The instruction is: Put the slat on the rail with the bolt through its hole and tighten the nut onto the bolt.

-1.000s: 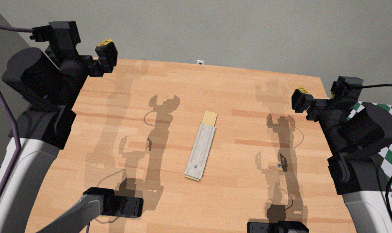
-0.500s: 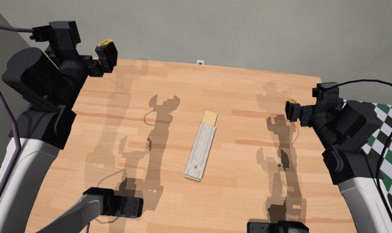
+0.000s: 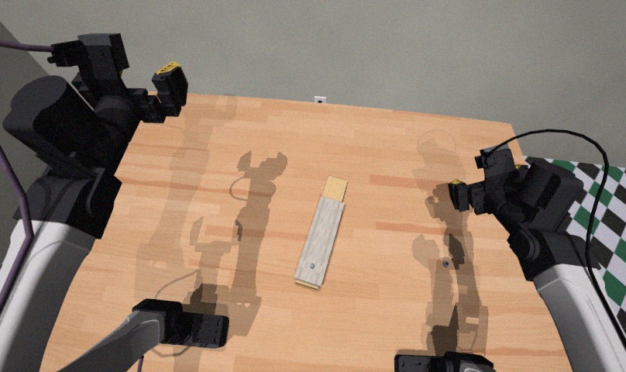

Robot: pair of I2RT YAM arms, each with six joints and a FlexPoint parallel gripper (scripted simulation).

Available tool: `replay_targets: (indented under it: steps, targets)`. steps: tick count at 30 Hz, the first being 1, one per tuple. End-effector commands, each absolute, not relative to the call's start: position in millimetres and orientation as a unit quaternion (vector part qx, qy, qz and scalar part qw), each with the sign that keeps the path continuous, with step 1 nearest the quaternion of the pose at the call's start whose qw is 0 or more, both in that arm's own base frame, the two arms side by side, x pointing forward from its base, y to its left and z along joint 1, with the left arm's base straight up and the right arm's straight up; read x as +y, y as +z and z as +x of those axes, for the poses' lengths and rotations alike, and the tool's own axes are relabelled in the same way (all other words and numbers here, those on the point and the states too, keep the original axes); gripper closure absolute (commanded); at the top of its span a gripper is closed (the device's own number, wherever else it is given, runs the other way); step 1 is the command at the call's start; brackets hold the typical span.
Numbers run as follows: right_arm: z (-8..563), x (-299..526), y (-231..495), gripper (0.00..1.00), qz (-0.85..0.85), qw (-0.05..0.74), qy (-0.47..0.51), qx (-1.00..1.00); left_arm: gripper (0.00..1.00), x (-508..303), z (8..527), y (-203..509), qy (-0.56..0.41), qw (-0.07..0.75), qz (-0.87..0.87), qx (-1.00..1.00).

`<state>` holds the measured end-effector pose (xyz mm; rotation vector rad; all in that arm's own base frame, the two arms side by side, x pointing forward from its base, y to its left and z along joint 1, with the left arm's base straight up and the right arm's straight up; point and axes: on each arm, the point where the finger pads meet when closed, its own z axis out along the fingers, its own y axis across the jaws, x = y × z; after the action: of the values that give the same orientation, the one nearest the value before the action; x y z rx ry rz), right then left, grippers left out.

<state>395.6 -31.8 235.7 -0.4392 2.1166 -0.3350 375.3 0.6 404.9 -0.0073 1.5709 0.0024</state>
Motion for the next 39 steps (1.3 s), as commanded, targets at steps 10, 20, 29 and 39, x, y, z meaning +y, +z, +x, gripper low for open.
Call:
replay_targets:
  steps: [10,20,29,39]
  targets:
    - [380.7,-42.6,174.8,0.0,-0.264,0.347,-0.145,0.888,0.0,0.0,374.7,405.5,0.0,0.71,0.0,0.704]
    - [360.1,-50.1,130.6,0.0,-0.336,0.253,-0.135,0.897,0.0,0.0,374.7,405.5,0.0,0.71,0.0,0.704]
    - [340.7,-54.1,101.5,0.0,-0.389,0.186,-0.116,0.895,0.0,0.0,374.7,405.5,0.0,0.71,0.0,0.704]
    - [307.5,-58.1,65.8,0.0,-0.465,0.093,-0.071,0.878,0.0,0.0,374.7,405.5,0.0,0.71,0.0,0.704]
